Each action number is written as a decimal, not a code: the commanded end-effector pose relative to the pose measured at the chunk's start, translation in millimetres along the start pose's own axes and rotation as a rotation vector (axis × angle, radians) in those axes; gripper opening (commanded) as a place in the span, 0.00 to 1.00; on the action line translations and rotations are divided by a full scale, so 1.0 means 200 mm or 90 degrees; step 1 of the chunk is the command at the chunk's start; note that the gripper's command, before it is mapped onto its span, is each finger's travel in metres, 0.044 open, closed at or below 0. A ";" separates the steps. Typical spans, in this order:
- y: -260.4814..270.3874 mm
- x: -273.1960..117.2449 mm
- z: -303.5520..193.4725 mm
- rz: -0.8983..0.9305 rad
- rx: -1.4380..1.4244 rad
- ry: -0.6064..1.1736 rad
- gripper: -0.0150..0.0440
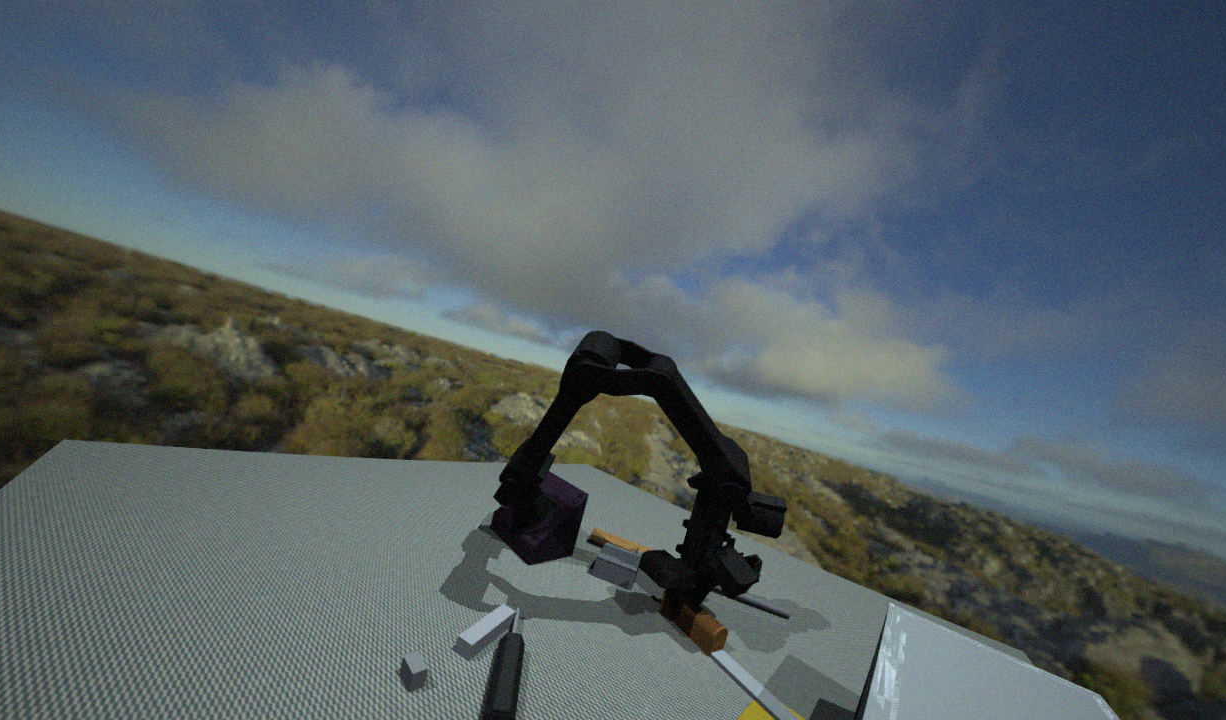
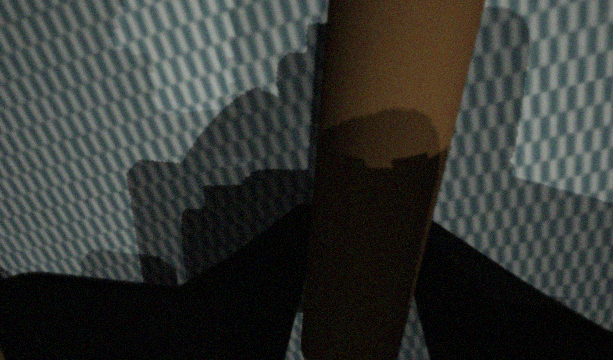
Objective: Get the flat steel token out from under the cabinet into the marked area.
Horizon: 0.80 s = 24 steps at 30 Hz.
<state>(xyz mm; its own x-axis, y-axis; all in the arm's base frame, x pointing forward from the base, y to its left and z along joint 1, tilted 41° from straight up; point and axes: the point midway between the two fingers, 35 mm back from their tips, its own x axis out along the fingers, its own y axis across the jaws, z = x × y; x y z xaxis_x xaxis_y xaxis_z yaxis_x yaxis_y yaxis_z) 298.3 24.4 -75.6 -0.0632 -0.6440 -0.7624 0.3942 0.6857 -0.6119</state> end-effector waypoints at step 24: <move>0.00 0.00 0.20 0.003 0.002 0.001 0.25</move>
<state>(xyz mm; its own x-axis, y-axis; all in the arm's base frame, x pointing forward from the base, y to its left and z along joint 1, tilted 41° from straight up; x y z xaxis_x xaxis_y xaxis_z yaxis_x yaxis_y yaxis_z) 328.2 14.0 -68.6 -0.0629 -0.6441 -0.7623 0.3954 0.6852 -0.6116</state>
